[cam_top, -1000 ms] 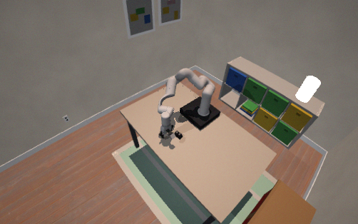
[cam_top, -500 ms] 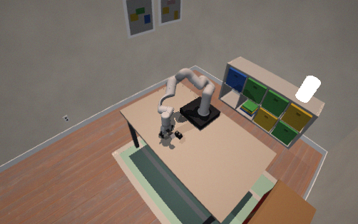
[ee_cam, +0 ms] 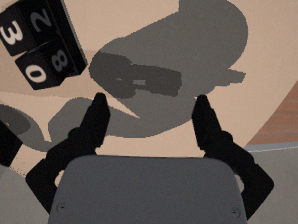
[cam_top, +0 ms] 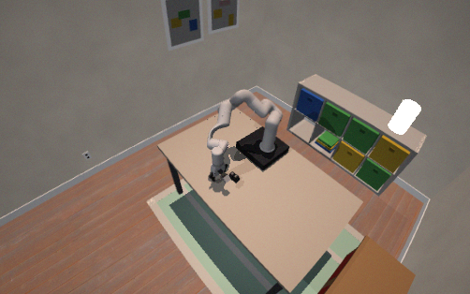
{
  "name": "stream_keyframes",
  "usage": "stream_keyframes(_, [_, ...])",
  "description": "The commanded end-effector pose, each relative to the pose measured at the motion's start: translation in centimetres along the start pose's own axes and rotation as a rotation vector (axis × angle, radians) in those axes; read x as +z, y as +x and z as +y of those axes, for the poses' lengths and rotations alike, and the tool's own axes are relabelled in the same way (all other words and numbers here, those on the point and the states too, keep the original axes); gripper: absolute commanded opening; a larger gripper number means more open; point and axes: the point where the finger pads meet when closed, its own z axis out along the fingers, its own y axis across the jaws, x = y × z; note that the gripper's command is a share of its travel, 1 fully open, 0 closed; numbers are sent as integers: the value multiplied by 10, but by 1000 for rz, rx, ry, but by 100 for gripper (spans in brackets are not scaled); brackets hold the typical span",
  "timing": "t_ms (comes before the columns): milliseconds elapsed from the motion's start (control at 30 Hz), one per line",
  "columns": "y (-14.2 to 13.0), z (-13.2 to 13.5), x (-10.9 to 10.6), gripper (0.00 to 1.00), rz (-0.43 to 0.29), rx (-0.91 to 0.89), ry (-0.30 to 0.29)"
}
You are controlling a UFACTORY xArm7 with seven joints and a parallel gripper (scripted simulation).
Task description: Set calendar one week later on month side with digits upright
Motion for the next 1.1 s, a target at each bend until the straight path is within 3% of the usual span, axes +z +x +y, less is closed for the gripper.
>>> stream_keyframes(0, [0, 1, -2, 100, 0, 0, -4])
stream_keyframes(600, [0, 1, -2, 100, 0, 0, -4])
stream_keyframes(1067, [0, 1, -31, 100, 0, 0, -4])
